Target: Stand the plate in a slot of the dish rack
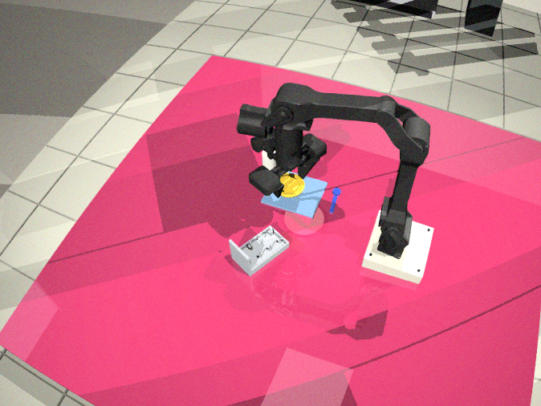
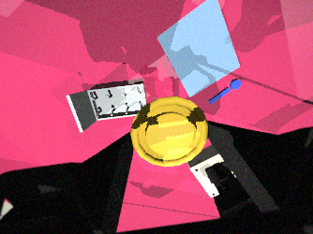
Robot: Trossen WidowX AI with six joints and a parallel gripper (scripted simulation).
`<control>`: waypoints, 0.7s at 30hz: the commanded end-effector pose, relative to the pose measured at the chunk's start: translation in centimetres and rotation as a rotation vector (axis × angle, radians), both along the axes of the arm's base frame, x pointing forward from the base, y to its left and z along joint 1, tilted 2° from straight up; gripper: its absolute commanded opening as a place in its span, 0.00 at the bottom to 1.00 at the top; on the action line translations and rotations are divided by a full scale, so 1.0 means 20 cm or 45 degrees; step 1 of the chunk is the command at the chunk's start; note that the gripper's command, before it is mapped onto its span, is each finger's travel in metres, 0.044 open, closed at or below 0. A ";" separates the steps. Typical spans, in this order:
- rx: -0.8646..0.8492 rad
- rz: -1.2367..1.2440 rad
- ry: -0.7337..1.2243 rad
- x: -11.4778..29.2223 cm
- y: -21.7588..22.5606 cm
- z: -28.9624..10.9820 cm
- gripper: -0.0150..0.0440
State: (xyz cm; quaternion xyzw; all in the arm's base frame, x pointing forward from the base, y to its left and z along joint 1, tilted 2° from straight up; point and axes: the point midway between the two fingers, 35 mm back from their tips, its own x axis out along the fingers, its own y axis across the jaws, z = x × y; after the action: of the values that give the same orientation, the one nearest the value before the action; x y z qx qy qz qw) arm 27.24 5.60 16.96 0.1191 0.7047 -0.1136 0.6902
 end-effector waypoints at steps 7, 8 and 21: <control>0.082 -0.032 -0.049 0.05 0.03 -0.07 0.25; 0.104 -0.028 -0.062 0.08 0.04 -0.09 0.25; 0.370 0.044 -0.256 0.32 0.08 -0.31 0.25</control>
State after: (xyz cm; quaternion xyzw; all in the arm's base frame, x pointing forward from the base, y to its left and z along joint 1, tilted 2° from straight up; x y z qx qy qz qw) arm 32.57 7.09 11.89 0.2055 0.6546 -0.0135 0.7274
